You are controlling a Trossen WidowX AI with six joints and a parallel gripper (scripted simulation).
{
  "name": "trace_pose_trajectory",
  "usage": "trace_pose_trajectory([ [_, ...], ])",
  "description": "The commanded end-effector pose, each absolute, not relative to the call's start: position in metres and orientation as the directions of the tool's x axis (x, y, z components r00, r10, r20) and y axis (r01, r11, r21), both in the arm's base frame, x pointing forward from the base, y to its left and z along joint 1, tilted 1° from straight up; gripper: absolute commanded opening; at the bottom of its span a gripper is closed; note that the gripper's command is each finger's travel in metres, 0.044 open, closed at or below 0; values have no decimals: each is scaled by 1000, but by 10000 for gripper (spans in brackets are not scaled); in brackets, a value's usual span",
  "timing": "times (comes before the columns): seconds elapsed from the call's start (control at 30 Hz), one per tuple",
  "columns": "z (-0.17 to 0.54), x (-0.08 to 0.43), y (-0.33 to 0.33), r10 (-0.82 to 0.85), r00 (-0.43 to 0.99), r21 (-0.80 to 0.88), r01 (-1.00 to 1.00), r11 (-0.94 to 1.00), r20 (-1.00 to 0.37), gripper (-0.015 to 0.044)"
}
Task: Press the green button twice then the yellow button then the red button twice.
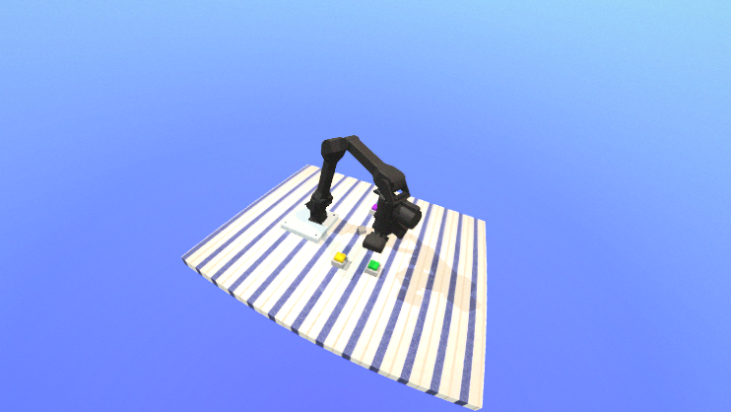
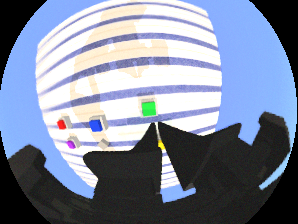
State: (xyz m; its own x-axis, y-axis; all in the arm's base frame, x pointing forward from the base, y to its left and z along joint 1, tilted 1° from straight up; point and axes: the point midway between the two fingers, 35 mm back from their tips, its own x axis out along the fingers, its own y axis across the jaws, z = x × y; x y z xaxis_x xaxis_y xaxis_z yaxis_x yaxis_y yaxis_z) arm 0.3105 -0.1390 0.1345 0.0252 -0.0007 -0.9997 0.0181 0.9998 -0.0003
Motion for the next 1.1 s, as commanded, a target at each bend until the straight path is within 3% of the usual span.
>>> trace_pose_trajectory([
  [0.0,139,287,-148,-2,13,-2,19,1000,-1000,20],
  [0.23,135,188,-162,-4,3,-4,19,1000,-1000,20],
  [0.47,132,186,-162,-4,2,-4,19,1000,-1000,20],
  [0.67,75,186,-162,-4,2,-4,19,1000,-1000,20],
  [1.07,62,186,-163,-4,2,-4,19,1000,-1000,20],
])
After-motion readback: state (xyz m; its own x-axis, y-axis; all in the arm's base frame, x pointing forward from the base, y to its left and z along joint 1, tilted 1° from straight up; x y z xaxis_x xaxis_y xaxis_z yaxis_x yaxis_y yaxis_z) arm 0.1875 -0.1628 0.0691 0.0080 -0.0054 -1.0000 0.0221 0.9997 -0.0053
